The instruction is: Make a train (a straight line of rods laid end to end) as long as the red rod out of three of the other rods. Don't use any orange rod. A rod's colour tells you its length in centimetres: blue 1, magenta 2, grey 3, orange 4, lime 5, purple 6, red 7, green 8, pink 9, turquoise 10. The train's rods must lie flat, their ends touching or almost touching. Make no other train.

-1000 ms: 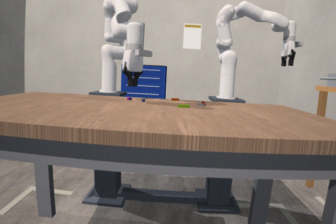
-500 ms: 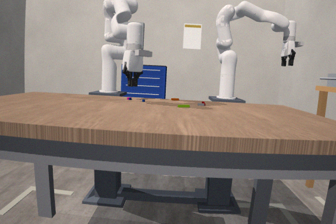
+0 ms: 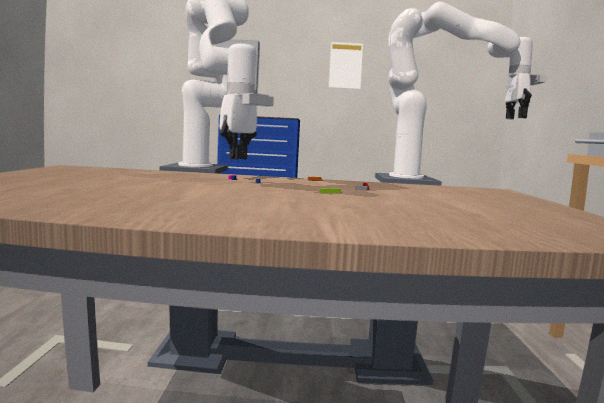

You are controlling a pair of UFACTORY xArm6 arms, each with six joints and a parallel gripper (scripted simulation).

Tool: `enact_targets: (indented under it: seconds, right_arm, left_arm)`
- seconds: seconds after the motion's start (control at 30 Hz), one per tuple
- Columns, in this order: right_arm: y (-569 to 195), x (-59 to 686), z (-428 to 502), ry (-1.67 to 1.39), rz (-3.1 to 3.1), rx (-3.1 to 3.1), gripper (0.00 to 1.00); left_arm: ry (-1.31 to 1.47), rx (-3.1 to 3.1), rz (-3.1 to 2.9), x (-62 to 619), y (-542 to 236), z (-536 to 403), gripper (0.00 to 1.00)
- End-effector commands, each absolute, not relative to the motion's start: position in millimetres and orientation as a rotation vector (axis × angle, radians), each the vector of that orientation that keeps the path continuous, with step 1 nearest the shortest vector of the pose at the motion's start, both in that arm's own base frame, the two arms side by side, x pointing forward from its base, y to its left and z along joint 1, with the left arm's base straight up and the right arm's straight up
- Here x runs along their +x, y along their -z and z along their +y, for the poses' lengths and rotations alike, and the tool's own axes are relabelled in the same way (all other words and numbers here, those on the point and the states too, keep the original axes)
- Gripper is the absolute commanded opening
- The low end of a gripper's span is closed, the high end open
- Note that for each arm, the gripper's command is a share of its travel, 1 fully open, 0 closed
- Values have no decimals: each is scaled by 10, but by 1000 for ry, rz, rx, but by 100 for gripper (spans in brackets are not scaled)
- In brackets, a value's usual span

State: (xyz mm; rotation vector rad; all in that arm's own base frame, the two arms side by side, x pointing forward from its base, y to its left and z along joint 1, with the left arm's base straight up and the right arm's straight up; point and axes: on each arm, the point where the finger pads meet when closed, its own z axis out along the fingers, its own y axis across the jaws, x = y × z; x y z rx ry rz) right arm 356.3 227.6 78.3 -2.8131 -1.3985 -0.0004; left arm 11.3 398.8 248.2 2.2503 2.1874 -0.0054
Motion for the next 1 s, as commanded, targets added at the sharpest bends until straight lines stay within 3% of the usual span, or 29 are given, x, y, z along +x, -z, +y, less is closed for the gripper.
enact_targets:
  seconds: [0.0,0.97]
  right_arm:
    - [-742,3576,2285,8,-1398,-2813,26]
    - [-406,3571,2284,8,-1398,-2813,26]
  left_arm:
    - [0,2253,2190,113,-2500,3998,100]
    - [0,2253,2190,113,-2500,3998,100]
